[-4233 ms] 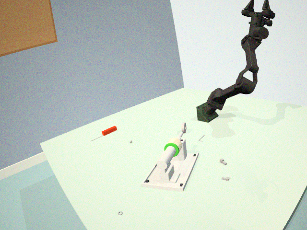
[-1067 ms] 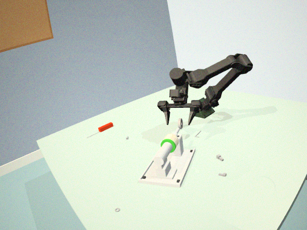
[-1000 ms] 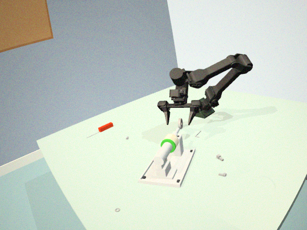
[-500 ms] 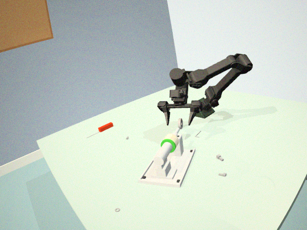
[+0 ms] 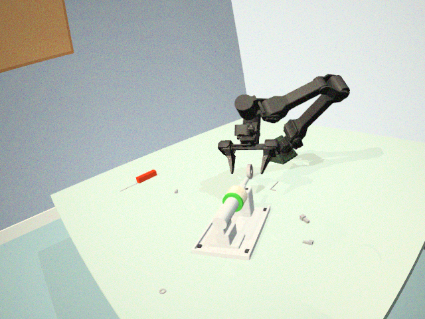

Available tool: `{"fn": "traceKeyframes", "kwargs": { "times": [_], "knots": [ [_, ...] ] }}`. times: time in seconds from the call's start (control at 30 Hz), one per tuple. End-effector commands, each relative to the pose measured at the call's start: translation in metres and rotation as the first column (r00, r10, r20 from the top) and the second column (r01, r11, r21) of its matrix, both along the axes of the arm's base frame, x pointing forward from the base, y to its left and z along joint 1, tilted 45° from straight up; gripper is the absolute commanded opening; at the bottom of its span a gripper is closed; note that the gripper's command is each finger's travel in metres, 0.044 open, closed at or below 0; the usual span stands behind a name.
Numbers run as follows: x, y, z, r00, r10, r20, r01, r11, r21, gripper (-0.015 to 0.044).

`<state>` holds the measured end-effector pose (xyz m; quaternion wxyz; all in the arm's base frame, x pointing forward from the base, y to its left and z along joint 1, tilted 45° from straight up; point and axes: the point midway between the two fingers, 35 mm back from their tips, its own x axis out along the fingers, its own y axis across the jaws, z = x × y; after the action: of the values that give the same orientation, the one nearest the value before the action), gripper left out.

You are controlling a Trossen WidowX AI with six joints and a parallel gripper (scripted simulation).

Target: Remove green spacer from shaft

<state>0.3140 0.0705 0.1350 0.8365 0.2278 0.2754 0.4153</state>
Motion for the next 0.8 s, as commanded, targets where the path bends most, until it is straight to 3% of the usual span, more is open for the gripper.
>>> {"fn": "traceKeyframes", "kwargs": {
  "times": [0.0,0.77],
  "knots": [
    [0.001,0.000,-0.001,1.000,-0.003,-0.006,0.003,1.000,0.001,0.0440],
    [0.019,0.028,-0.011,1.000,-0.003,-0.005,0.003,1.000,0.000,0.0440]
  ]
}}
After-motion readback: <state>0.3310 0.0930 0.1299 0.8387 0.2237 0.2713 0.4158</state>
